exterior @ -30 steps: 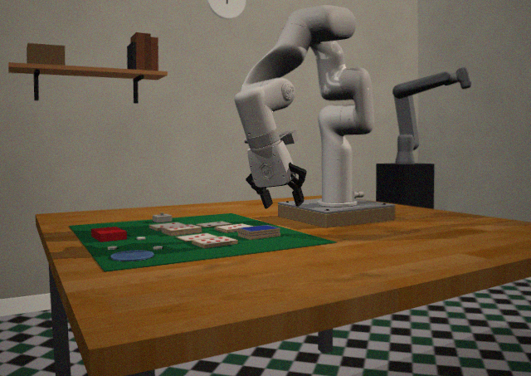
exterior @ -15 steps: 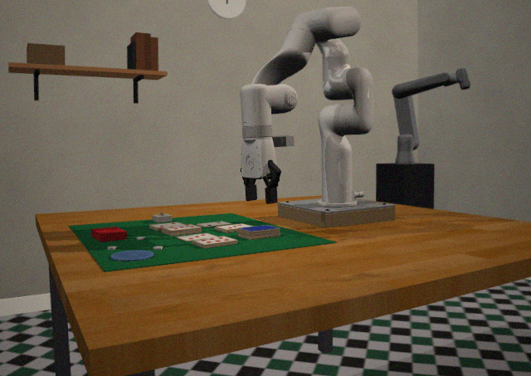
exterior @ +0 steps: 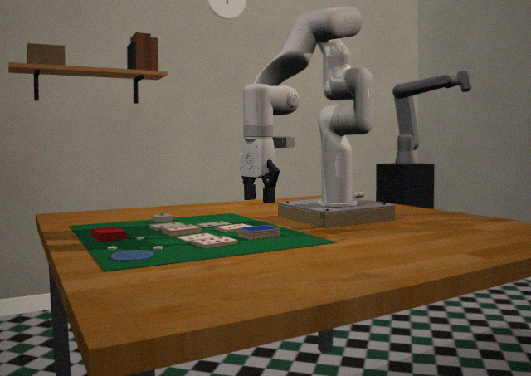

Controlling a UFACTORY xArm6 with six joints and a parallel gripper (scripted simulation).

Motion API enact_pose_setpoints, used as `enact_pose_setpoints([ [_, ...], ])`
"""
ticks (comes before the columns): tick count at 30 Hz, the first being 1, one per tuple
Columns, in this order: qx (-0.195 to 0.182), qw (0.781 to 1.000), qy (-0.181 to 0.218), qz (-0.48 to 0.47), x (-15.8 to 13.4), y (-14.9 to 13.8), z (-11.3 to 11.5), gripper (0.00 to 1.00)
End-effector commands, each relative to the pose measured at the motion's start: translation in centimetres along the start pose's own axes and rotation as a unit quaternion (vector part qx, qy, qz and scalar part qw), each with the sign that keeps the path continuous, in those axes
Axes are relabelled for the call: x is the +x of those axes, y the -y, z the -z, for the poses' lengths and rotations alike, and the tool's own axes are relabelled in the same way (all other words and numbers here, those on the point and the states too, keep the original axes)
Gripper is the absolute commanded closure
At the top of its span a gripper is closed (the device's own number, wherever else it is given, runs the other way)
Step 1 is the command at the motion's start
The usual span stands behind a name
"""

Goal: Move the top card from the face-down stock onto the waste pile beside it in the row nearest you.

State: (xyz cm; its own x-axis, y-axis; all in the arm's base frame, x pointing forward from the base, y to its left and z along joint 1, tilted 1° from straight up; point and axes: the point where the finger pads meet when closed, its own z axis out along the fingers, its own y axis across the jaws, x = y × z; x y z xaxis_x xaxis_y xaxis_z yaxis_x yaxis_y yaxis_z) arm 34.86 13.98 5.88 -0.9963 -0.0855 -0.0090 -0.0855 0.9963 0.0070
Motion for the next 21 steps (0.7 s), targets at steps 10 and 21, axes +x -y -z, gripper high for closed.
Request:
enact_pose_setpoints([
  [10, 0.000, 0.990, 0.002, 0.141, -0.13, -0.04, 0.12, 0.00],
  [21, 0.001, 0.917, 0.002, 0.399, -0.13, -0.06, 0.12, 0.00],
])
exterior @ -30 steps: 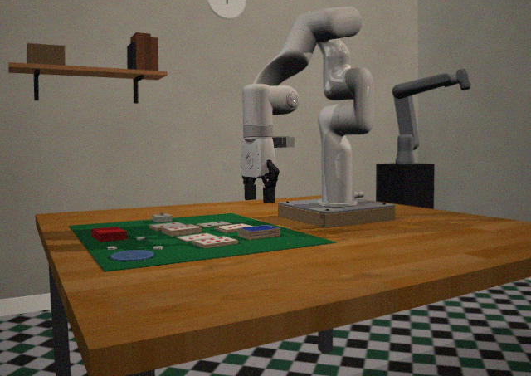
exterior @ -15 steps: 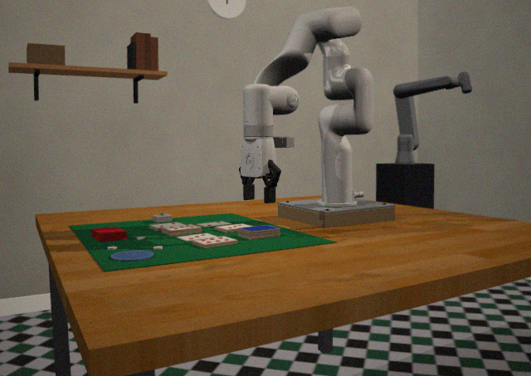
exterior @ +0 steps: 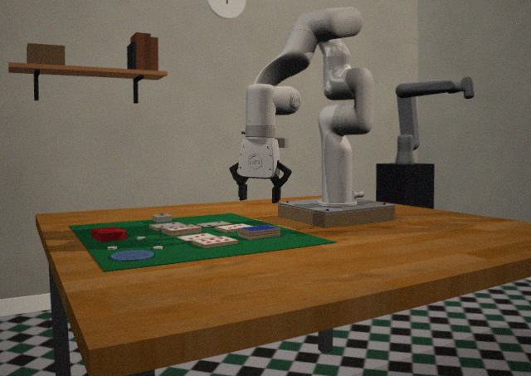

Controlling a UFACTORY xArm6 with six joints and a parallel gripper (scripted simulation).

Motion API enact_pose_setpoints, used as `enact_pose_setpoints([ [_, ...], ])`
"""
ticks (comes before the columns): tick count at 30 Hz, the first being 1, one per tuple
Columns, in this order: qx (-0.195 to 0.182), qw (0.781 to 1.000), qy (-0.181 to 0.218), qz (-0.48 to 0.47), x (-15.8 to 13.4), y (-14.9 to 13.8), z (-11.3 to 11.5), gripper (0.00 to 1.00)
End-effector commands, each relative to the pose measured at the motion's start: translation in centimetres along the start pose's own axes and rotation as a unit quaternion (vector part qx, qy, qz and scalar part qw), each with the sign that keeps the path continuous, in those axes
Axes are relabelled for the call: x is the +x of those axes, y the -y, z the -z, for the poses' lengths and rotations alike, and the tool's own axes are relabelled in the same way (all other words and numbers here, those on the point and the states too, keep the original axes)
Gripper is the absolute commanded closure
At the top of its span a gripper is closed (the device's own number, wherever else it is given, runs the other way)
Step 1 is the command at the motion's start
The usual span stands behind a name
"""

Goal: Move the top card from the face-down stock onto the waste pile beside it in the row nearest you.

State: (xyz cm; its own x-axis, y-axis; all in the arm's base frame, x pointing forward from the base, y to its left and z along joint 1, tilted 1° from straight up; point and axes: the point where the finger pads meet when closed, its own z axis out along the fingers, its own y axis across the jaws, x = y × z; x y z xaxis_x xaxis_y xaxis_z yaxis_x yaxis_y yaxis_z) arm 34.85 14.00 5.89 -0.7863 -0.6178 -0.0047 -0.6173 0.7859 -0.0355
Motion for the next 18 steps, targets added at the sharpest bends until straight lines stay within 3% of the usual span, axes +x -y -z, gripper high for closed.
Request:
enact_pose_setpoints([
  [1, -0.014, 0.990, 0.007, 0.138, -0.14, 0.04, 0.12, 0.00],
  [7, -0.004, 0.965, 0.007, 0.263, -0.14, 0.02, 0.12, 0.00],
  [14, 0.007, 0.910, 0.004, 0.415, -0.15, 0.00, 0.12, 0.00],
  [16, 0.007, 0.910, 0.004, 0.415, -0.15, 0.00, 0.12, 0.00],
  [17, 0.010, 0.879, 0.003, 0.476, -0.15, -0.01, 0.12, 0.00],
  [18, 0.011, 0.870, 0.003, 0.492, -0.15, -0.01, 0.12, 0.00],
])
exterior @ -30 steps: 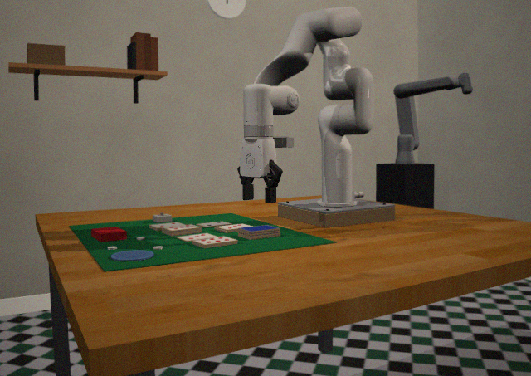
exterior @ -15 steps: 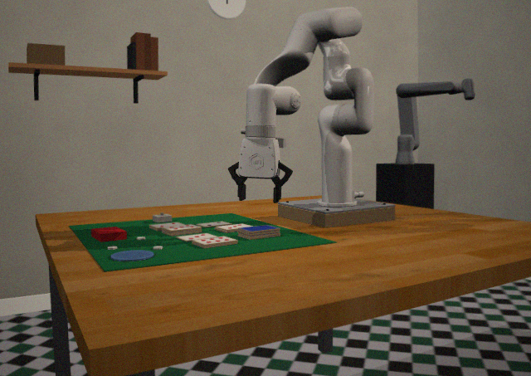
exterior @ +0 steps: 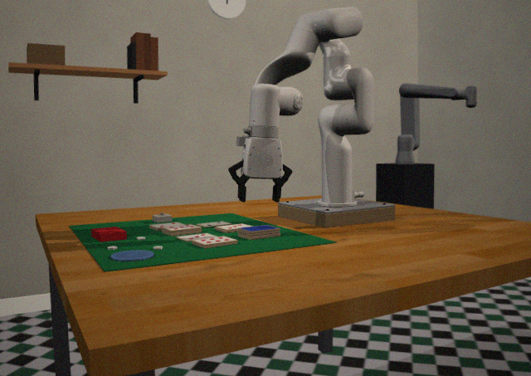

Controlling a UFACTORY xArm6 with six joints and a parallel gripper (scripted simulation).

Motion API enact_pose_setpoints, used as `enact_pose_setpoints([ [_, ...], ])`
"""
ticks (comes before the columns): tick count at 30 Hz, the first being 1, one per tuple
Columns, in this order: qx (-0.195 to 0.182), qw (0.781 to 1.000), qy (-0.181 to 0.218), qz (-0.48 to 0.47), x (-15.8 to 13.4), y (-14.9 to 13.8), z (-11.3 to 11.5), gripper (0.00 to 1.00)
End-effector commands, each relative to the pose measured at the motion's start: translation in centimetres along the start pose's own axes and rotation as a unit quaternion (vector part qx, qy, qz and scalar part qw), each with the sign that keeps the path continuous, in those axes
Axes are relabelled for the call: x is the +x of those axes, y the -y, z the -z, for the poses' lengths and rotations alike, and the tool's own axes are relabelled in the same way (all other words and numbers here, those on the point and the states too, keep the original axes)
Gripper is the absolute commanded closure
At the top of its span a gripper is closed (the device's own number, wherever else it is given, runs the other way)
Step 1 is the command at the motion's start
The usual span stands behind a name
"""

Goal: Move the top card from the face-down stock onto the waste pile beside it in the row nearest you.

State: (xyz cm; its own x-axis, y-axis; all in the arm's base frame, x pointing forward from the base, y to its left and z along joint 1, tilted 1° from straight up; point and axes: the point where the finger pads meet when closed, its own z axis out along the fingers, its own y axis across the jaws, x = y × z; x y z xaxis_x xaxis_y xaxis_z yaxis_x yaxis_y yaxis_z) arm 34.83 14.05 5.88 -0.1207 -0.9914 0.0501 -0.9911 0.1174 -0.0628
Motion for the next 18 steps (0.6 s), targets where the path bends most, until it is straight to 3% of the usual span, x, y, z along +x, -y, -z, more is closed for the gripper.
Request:
enact_pose_setpoints([
  [1, -0.003, 0.990, 0.014, 0.138, -0.07, 0.13, 0.12, 0.00],
  [7, 0.005, 0.963, 0.009, 0.270, -0.08, 0.12, 0.12, 0.00],
  [13, 0.011, 0.916, 0.004, 0.401, -0.09, 0.11, 0.12, 0.00],
  [15, 0.011, 0.916, 0.004, 0.401, -0.09, 0.11, 0.12, 0.00],
  [16, 0.013, 0.887, 0.003, 0.461, -0.10, 0.11, 0.12, 0.00],
  [18, 0.014, 0.870, 0.002, 0.492, -0.10, 0.11, 0.12, 0.00],
])
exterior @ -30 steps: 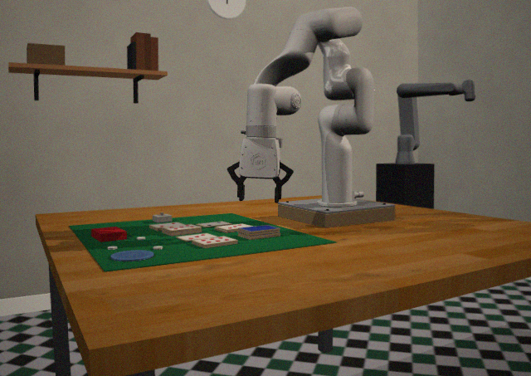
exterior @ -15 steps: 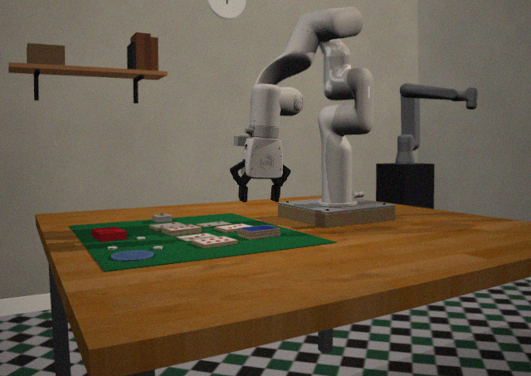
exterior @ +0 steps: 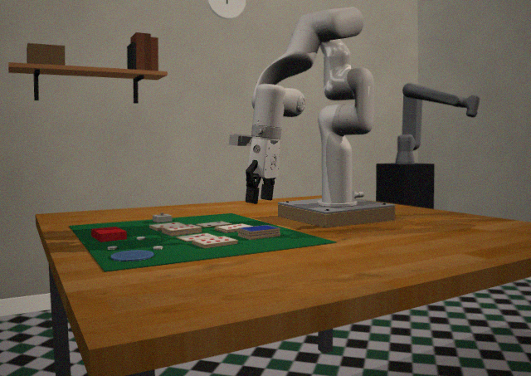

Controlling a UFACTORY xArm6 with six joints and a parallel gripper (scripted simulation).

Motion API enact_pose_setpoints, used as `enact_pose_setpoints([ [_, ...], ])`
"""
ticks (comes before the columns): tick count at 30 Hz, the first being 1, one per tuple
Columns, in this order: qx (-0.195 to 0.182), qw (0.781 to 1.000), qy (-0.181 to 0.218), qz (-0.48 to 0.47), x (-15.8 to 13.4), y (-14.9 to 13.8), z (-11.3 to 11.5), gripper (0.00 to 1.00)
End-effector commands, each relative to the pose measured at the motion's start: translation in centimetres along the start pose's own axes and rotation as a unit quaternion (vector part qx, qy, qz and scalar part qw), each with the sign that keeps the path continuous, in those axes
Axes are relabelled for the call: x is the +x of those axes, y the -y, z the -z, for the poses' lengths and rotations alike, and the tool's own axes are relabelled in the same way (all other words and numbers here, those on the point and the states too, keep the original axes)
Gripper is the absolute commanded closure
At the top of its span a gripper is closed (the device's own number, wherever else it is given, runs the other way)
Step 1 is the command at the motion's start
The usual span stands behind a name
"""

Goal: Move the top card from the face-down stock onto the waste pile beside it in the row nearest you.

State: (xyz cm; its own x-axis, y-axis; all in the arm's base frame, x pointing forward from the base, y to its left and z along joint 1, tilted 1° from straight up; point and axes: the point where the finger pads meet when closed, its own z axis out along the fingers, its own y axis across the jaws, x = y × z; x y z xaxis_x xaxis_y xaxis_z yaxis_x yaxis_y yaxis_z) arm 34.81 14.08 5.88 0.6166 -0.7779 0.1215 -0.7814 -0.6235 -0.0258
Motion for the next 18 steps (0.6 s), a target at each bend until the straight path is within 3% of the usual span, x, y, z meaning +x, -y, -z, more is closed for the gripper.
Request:
enact_pose_setpoints([
  [1, 0.008, 0.990, 0.018, 0.138, 0.05, 0.14, 0.12, 0.00],
  [6, 0.012, 0.969, 0.019, 0.248, 0.05, 0.14, 0.12, 0.00],
  [12, 0.016, 0.928, 0.030, 0.372, 0.05, 0.14, 0.12, 0.00],
  [14, 0.016, 0.928, 0.030, 0.372, 0.05, 0.14, 0.12, 0.00],
  [15, 0.019, 0.903, 0.042, 0.426, 0.05, 0.14, 0.11, 0.13],
  [18, 0.023, 0.884, 0.056, 0.463, 0.04, 0.14, 0.08, 0.13],
])
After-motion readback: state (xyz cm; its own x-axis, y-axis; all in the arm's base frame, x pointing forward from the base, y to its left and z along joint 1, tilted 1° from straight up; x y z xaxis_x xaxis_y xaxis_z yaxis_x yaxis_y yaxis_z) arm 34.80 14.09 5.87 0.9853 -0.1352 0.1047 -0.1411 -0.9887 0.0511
